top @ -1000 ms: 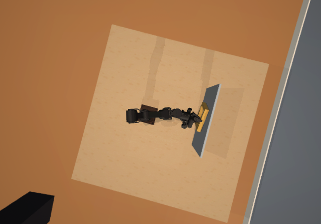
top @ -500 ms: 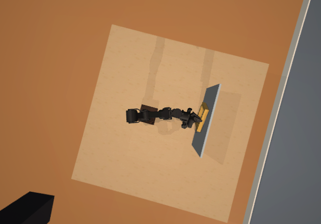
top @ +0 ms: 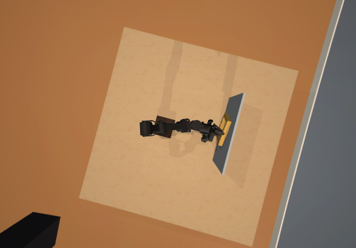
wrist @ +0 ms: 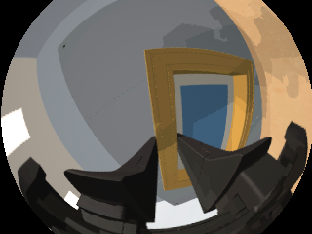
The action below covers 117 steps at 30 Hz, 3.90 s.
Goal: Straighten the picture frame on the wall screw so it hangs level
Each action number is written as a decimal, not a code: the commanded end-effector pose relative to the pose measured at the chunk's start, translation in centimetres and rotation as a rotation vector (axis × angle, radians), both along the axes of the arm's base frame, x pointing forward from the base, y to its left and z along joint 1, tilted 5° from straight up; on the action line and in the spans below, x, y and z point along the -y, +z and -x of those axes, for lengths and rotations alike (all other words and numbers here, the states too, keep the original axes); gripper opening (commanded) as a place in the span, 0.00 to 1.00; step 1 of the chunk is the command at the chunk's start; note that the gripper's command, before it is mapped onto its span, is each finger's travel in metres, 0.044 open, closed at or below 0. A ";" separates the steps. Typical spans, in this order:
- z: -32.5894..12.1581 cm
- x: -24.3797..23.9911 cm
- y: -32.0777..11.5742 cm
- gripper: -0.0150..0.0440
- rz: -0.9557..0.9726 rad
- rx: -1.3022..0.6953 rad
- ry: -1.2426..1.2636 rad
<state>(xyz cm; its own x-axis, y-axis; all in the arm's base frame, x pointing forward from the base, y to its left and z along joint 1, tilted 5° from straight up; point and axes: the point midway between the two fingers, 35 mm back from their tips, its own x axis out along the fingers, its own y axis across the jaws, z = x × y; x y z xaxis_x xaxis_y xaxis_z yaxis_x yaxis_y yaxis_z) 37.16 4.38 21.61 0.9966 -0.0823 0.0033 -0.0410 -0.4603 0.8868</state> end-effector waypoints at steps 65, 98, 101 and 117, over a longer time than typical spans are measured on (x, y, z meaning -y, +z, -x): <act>-0.1 -0.6 0.8 0.25 -0.002 0.019 0.000; -0.1 -0.9 0.3 0.25 -0.002 0.019 0.000; -0.1 -0.9 0.2 0.25 -0.002 0.019 0.000; -0.1 -1.1 0.0 0.25 -0.005 0.016 0.004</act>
